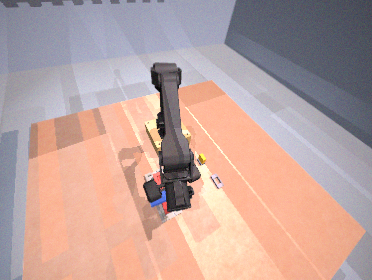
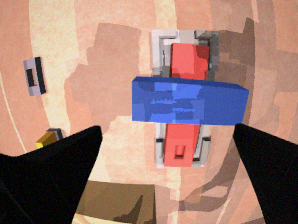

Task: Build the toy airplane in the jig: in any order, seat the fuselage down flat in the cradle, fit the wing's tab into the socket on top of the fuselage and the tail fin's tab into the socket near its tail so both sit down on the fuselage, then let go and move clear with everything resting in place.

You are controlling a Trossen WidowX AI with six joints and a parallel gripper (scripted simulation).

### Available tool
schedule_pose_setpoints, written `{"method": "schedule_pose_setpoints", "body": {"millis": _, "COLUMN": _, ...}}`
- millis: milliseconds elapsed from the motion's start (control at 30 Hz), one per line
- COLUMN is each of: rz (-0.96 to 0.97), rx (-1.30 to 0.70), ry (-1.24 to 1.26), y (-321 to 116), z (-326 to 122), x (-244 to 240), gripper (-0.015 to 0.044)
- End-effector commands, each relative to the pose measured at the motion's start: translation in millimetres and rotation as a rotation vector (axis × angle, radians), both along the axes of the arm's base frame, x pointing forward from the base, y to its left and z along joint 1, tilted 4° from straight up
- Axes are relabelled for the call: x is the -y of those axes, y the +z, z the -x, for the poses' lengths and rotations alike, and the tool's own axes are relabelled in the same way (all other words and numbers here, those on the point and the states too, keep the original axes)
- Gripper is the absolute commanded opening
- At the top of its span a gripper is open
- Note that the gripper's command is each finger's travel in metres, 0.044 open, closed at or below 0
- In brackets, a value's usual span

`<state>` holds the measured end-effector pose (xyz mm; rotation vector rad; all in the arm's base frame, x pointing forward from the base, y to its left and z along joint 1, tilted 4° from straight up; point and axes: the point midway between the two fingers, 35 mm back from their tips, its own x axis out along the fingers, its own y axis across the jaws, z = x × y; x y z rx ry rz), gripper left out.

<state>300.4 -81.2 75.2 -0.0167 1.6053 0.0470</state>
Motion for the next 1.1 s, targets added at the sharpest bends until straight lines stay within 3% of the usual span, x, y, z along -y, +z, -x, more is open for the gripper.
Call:
{"method": "schedule_pose_setpoints", "body": {"millis": 0, "rz": -0.003, "rx": 0.013, "ry": 0.018, "y": 5.5, "z": 4.7, "x": -58.2, "gripper": 0.0440}}
{"method": "schedule_pose_setpoints", "body": {"millis": 433, "rz": -0.021, "rx": 0.001, "ry": 0.018, "y": 6.2, "z": 101.8, "x": -213.3, "gripper": 0.0440}}
{"method": "schedule_pose_setpoints", "body": {"millis": 600, "rz": -0.022, "rx": -0.001, "ry": 0.018, "y": 3.5, "z": 108.8, "x": -218.6, "gripper": 0.0440}}
{"method": "schedule_pose_setpoints", "body": {"millis": 767, "rz": -0.022, "rx": -0.001, "ry": 0.018, "y": -49.0, "z": 110.9, "x": -220.6, "gripper": 0.0440}}
{"method": "schedule_pose_setpoints", "body": {"millis": 1067, "rz": -0.022, "rx": -0.001, "ry": 0.018, "y": -66.3, "z": 111.9, "x": -221.0, "gripper": 0.0440}}
